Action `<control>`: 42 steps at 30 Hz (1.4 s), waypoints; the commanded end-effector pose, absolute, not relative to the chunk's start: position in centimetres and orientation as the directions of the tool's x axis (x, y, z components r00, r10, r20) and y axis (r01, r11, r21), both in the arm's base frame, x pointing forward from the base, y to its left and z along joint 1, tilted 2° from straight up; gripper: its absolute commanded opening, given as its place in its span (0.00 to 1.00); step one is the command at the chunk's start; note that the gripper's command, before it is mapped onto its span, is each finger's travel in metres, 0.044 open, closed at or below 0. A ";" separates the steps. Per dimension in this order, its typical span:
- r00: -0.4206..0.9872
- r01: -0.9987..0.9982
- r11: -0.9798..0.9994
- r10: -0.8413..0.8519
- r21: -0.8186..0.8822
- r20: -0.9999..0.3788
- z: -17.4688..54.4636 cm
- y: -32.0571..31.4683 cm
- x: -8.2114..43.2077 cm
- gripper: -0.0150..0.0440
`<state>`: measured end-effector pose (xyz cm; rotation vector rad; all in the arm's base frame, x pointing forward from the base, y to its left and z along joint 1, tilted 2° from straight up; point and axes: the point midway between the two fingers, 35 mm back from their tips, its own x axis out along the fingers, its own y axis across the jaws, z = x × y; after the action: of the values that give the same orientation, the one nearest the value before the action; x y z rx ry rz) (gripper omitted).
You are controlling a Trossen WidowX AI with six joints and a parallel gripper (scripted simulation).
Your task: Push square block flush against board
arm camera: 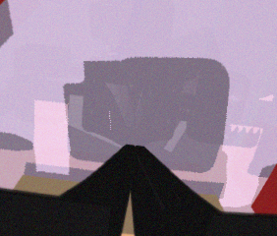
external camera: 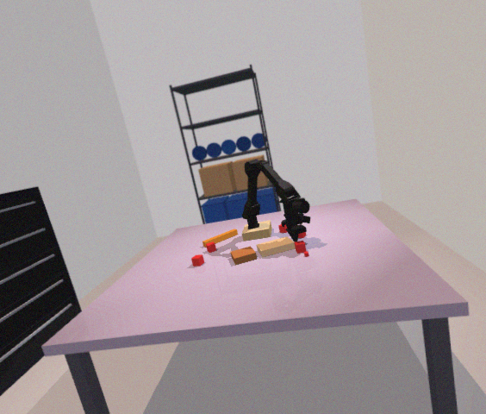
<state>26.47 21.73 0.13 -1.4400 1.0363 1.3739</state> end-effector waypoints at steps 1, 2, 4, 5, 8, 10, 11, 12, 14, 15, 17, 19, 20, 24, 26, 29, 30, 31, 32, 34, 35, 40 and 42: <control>0.040 -0.960 -0.279 -0.007 -0.037 -0.999 -0.1 21.1 26.4 0.25; 0.040 -0.960 -0.279 -0.007 -0.037 -0.999 -0.1 20.9 26.5 0.25; 0.041 -0.960 -0.279 -0.007 -0.037 -0.999 -0.1 20.7 26.6 0.25; 0.041 -0.960 -0.279 -0.007 -0.037 -0.999 -0.1 20.6 26.6 0.25; 0.041 -0.960 -0.279 -0.008 -0.037 -0.999 -0.1 20.2 26.7 0.25; 0.041 -0.960 -0.279 -0.008 -0.037 -0.999 -0.1 19.9 26.8 0.25; 0.041 -0.960 -0.279 -0.008 -0.037 -0.999 -0.1 19.8 26.8 0.25; 0.041 -0.960 -0.279 -0.008 -0.037 -0.999 -0.1 19.7 26.8 0.25; 0.041 -0.960 -0.279 -0.008 -0.037 -0.999 -0.1 19.4 26.9 0.25; 0.041 -0.960 -0.279 -0.008 -0.037 -0.999 0.0 19.3 27.0 0.25; 0.041 -0.960 -0.279 -0.008 -0.037 -0.999 0.0 19.1 27.0 0.25; 0.041 -0.960 -0.279 -0.009 -0.037 -0.999 0.0 18.8 27.1 0.25; 0.041 -0.960 -0.279 -0.009 -0.037 -0.999 0.0 18.7 27.1 0.25; 0.041 -0.960 -0.279 -0.009 -0.037 -0.999 0.0 18.7 27.1 0.25; 0.041 -0.960 -0.279 -0.009 -0.037 -0.999 0.0 19.0 27.1 0.25; 0.041 -0.960 -0.279 -0.008 -0.037 -0.999 0.0 19.4 27.0 0.25; 0.041 -0.960 -0.279 -0.008 -0.037 -0.999 0.0 19.6 27.0 0.25; 0.041 -0.960 -0.279 -0.008 -0.037 -0.999 0.0 19.7 27.0 0.25; 0.041 -0.960 -0.279 -0.008 -0.037 -0.999 0.0 19.9 27.0 0.25; 0.041 -0.960 -0.279 -0.008 -0.037 -0.999 0.0 20.2 26.9 0.25; 0.041 -0.960 -0.279 -0.007 -0.037 -0.999 0.0 20.4 26.9 0.25; 0.041 -0.960 -0.279 -0.007 -0.037 -0.999 0.0 21.2 26.8 0.25; 0.041 -0.960 -0.279 -0.007 -0.037 -0.999 0.0 21.5 26.7 0.25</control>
<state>26.65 20.92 0.02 -1.4410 1.0374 1.3815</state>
